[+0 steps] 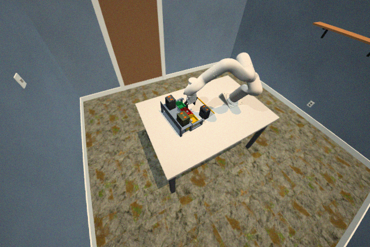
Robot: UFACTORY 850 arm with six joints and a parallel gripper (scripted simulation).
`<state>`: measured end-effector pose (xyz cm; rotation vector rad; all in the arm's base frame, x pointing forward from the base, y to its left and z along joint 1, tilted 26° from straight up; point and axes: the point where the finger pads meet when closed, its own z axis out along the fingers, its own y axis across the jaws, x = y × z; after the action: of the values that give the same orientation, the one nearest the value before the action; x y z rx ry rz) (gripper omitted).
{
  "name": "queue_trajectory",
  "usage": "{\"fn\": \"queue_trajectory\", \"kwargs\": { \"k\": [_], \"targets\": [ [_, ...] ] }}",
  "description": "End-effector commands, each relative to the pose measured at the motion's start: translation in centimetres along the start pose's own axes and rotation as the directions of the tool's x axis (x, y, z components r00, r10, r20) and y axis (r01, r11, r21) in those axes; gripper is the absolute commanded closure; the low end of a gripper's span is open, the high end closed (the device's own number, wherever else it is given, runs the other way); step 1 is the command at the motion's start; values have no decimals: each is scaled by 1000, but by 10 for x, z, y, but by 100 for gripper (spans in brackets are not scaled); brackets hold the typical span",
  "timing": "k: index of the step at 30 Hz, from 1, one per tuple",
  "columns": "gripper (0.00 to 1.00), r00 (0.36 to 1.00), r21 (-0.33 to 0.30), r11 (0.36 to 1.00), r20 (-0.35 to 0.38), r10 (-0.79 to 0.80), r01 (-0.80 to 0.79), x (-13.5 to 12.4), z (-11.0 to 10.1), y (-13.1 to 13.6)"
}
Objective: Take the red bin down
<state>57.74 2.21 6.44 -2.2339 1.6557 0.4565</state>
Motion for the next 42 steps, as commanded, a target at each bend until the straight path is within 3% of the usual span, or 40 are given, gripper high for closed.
{"fn": "queue_trajectory", "kwargs": {
  "k": [1,42],
  "targets": [
    [0,1000,2,1000,-1,0,0,0,-1,-1],
    [0,1000,2,1000,-1,0,0,2,-1,7]
  ]
}}
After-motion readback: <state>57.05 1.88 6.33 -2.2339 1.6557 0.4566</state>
